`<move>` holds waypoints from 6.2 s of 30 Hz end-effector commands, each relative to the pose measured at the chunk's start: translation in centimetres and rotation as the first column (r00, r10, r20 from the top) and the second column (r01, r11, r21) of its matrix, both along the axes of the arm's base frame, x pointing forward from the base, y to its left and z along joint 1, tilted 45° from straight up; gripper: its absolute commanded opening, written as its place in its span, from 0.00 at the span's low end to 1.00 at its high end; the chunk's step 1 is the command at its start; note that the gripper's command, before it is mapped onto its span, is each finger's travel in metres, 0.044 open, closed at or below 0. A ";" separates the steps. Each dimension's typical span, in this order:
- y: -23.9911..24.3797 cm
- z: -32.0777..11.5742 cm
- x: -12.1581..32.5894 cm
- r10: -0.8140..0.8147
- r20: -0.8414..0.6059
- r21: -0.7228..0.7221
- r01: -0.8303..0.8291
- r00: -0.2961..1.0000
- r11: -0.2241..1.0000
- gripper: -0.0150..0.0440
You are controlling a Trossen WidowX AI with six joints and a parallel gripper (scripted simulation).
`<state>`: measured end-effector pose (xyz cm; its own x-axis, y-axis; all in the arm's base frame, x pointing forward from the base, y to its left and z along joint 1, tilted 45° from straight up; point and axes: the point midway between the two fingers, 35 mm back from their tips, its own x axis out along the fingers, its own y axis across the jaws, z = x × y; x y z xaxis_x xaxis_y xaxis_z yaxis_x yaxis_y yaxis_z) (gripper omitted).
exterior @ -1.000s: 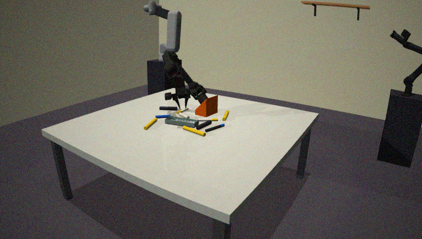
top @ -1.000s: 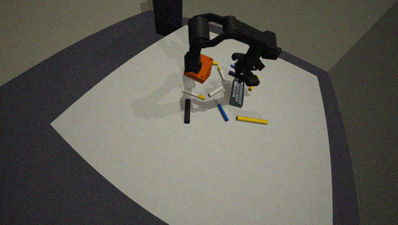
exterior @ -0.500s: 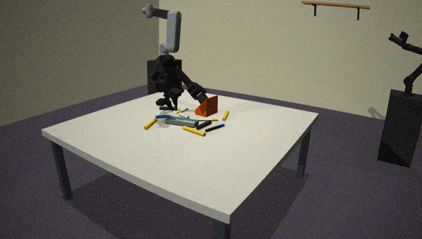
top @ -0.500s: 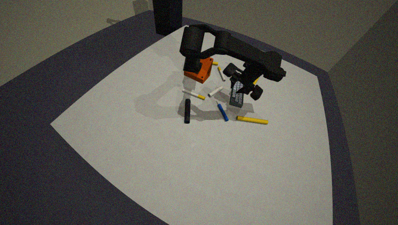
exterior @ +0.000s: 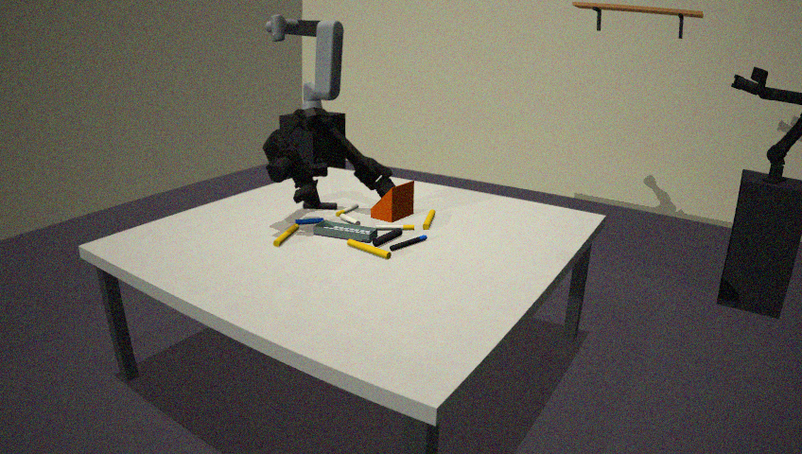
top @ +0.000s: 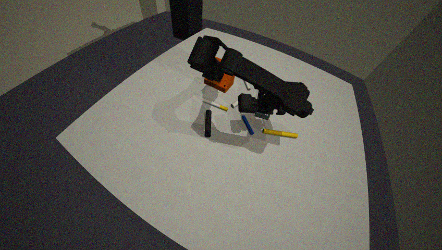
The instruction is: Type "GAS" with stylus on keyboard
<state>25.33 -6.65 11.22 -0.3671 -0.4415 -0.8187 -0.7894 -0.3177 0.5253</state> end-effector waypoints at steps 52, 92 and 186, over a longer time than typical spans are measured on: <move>-4.3 -0.6 -0.6 0.193 -0.082 0.155 -0.178 0.978 0.972 0.51; -5.8 -2.0 -0.6 0.185 -0.080 0.156 -0.171 0.980 0.973 0.25; 4.5 -0.8 3.4 -0.532 0.525 0.223 0.711 -0.664 -0.667 0.25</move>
